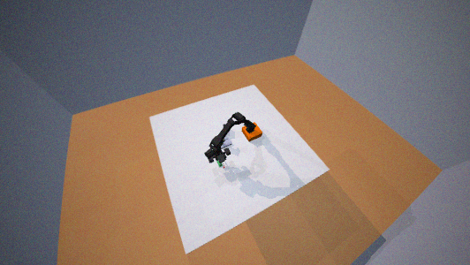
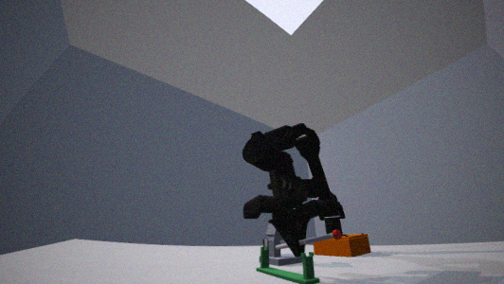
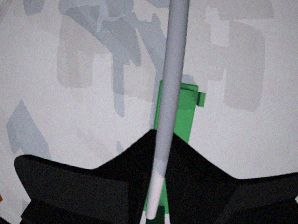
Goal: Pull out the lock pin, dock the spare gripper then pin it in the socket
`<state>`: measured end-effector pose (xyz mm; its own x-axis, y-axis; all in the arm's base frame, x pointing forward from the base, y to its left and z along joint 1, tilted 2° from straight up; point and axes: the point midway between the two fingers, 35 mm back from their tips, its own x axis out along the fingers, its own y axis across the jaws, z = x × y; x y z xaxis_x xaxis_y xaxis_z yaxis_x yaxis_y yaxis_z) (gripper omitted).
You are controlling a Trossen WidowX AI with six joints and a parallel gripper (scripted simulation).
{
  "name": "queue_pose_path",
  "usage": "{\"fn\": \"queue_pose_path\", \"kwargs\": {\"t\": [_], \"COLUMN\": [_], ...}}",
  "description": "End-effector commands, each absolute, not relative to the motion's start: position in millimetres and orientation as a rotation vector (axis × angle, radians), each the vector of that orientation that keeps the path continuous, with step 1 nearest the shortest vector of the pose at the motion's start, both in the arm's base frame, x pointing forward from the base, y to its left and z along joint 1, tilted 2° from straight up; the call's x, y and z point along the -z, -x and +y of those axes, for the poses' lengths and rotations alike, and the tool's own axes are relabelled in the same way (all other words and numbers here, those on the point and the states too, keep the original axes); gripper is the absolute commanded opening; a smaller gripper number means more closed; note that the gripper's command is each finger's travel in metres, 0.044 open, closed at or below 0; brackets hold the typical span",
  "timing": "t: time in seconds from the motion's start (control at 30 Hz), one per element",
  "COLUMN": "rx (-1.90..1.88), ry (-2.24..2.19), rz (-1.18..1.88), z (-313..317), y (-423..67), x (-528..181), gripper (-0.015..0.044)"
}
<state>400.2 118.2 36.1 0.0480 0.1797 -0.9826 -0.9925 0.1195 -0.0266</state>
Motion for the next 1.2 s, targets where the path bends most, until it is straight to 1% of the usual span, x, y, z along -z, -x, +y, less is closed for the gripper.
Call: {"fn": "queue_pose_path", "kwargs": {"t": [0.0,0.4,0.97,1.17], "rx": [-1.176,-1.180,-1.162,-1.161], "ry": [1.009,1.005,0.990,0.990], "rz": [1.097,1.107,1.121,1.122], "z": [118.3,115.7,64.1,62.2], "y": [-400.2,-398.6,-399.5,-399.5], "x": [-46.5,-42.0,-61.2,-59.9], "gripper": [0.0000,0.0000,0.0000,0.0000]}}
